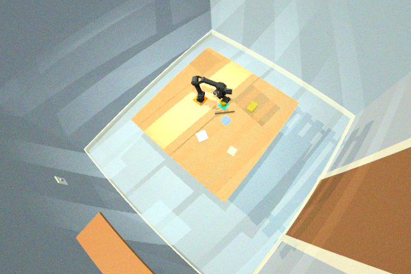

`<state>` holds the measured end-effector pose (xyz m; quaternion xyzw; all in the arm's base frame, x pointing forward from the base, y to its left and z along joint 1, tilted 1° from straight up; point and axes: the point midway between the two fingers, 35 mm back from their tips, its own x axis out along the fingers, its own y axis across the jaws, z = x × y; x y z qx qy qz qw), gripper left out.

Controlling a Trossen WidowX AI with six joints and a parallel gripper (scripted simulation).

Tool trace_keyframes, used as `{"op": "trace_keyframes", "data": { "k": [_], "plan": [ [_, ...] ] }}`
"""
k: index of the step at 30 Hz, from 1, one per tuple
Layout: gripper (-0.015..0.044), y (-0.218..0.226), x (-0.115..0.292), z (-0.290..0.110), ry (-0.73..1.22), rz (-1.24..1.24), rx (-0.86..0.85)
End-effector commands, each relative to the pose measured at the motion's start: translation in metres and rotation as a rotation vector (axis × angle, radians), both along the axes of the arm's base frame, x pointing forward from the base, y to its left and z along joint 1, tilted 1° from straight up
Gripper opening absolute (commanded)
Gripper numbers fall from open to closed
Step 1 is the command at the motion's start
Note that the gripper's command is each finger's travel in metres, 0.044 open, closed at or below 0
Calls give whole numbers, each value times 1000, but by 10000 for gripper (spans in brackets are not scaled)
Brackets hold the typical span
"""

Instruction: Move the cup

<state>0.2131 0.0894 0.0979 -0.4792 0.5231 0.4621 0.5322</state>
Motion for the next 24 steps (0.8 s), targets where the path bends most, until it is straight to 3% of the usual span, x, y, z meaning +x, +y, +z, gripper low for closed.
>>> {"op": "trace_keyframes", "data": {
  "k": [1,17,24],
  "plan": [
    [146,0,0,5,-1,-5,-2],
    [146,1,0,22,0,-6,-4],
    [330,1,0,18,2,-2,-1]
  ]
}}
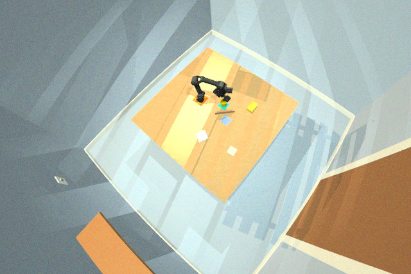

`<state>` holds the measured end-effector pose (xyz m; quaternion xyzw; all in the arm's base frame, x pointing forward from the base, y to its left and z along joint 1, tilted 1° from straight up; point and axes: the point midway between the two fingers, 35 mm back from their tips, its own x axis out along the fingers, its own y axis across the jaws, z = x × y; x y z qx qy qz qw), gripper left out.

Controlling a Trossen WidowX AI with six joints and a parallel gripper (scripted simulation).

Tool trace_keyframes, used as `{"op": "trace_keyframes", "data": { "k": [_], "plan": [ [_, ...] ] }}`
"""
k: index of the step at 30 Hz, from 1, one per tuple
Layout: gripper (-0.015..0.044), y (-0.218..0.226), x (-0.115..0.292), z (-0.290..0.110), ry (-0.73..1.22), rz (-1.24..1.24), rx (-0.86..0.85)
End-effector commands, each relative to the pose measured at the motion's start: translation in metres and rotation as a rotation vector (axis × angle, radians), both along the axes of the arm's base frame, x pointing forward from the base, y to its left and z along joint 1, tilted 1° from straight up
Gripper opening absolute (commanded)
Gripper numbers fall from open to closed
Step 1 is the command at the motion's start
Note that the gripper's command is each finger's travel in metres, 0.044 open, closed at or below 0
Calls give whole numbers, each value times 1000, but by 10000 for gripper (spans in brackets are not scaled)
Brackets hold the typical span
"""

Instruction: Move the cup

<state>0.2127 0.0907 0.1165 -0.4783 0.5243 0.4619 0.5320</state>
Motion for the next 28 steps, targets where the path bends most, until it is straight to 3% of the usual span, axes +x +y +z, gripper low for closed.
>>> {"op": "trace_keyframes", "data": {
  "k": [1,5,28],
  "plan": [
    [357,0,0,0,0,0,0],
    [440,0,0,4,0,0,-1],
    [440,3,1,60,-6,0,3]
  ]
}}
